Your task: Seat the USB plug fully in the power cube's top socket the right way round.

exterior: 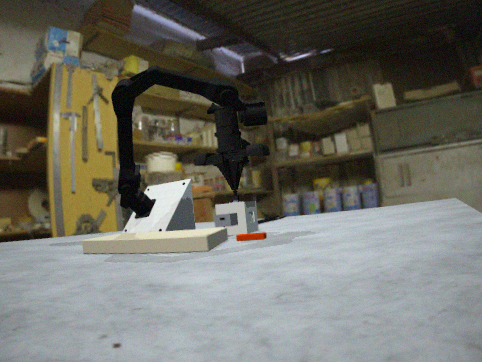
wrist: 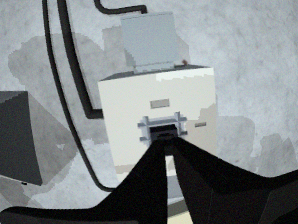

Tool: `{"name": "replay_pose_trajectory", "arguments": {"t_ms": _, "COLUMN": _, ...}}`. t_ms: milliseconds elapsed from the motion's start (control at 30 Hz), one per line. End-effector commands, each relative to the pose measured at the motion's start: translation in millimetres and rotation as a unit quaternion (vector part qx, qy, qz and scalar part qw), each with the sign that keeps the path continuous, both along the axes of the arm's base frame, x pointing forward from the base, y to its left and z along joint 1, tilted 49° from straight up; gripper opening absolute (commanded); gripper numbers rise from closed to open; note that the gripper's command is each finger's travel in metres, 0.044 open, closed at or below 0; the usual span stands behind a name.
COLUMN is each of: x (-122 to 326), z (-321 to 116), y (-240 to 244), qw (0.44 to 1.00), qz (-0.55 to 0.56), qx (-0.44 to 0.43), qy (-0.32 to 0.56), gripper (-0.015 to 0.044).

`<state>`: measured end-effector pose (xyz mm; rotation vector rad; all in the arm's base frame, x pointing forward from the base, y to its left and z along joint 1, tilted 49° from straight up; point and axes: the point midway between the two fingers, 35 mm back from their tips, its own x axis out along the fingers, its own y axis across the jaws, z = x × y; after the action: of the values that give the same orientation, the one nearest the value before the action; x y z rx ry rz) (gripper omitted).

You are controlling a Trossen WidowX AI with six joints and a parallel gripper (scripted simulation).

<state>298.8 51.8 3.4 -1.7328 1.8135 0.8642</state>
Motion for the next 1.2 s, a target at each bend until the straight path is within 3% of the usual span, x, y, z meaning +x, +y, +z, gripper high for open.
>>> {"name": "replay_pose_trajectory", "arguments": {"t_ms": 0, "x": 0.4, "z": -0.1, "y": -1.1, "qw": 1.0, "qz": 0.002, "qx": -0.001, "qy": 0.0, "gripper": 0.0}}
{"name": "replay_pose_trajectory", "arguments": {"t_ms": 1167, "x": 0.2, "z": -2.9, "y": -4.2, "qw": 1.0, "qz": 0.002, "qx": -0.002, "qy": 0.0, "gripper": 0.0}}
